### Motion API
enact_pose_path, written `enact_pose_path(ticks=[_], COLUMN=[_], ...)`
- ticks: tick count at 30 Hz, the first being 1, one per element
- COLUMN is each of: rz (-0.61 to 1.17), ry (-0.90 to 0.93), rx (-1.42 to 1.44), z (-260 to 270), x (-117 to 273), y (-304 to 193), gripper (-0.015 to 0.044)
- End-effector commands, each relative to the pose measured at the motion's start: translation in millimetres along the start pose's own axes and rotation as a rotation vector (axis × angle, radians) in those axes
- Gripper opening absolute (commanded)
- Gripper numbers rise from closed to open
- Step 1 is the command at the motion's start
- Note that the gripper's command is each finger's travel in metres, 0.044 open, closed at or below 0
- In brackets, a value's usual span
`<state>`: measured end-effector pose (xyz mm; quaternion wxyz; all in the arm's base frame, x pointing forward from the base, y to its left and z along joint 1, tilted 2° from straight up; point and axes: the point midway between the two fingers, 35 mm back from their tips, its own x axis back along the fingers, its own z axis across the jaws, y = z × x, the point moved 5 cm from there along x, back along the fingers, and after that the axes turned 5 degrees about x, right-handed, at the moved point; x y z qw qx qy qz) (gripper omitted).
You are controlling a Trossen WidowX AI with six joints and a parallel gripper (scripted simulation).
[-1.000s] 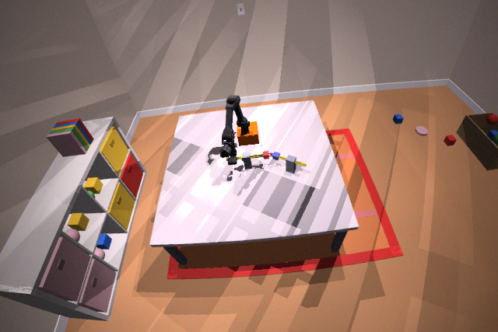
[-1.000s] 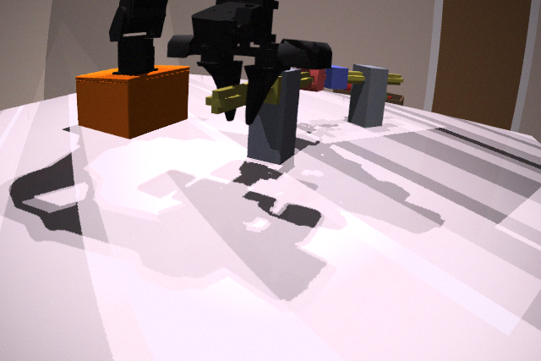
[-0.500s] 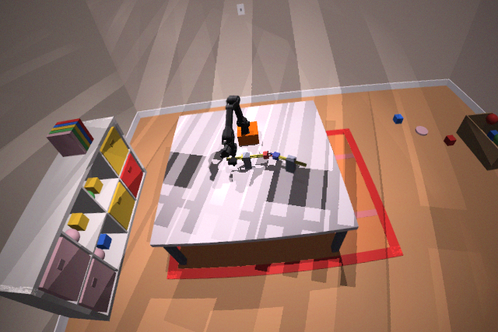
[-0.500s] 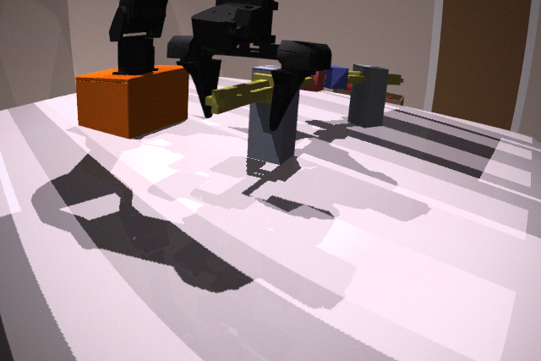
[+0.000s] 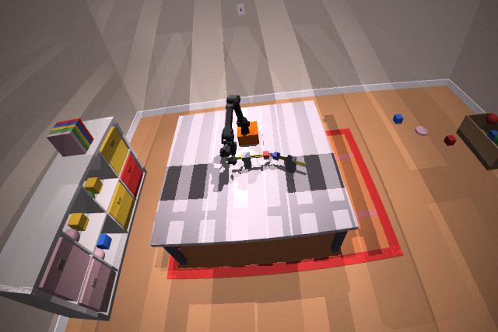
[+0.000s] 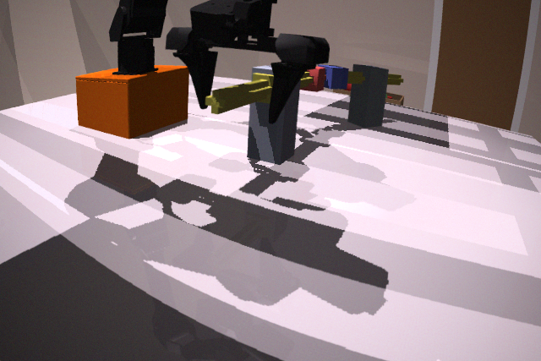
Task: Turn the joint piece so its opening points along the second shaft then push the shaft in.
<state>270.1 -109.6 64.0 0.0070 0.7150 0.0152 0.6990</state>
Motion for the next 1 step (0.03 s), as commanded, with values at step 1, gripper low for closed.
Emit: enact_pose_path(ticks=[1], rz=[-0.002], ry=[0.027], rx=[0.003], z=[2.5], x=[19.7], y=[2.1], gripper=[0.0440])
